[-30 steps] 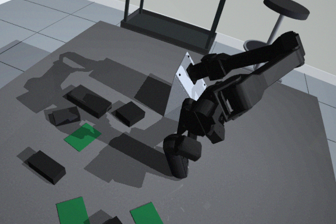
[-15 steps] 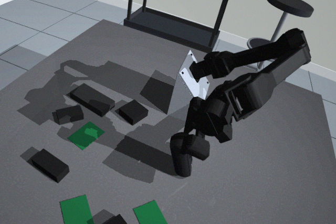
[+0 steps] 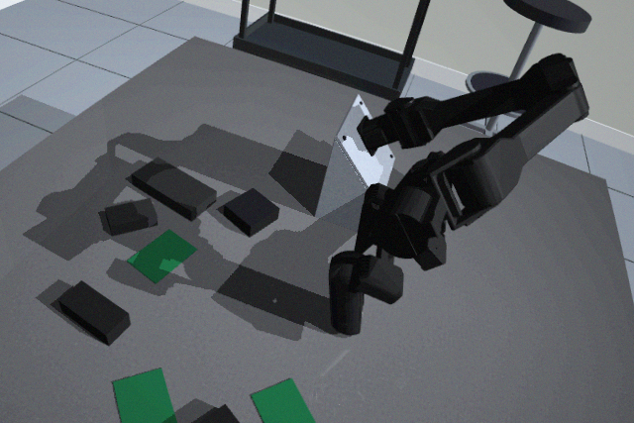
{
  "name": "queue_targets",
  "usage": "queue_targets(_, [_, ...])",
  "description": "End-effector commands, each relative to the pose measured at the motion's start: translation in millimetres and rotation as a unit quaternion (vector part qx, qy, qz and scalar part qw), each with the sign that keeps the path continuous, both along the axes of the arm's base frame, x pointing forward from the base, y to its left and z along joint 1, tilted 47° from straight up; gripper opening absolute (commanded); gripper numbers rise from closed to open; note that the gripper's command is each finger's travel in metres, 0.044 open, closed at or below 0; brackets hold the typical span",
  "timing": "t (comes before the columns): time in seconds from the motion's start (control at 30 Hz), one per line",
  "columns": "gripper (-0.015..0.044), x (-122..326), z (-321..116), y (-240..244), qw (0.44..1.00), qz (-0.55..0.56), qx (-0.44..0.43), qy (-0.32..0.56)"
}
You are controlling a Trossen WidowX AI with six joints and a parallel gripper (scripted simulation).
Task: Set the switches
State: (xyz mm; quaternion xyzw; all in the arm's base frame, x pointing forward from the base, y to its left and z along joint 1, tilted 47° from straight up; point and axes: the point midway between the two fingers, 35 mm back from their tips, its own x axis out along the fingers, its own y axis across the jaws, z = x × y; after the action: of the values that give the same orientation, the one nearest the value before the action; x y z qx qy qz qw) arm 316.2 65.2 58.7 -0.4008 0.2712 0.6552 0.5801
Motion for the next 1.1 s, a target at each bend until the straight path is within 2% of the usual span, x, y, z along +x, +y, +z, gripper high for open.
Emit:
queue_targets(0.0, [0.0338,-1,4,4,1.000,0.003,0.011,0.001])
queue_targets(1.07, [0.0338,-6,22,21,0.999,0.007,0.045,0.008])
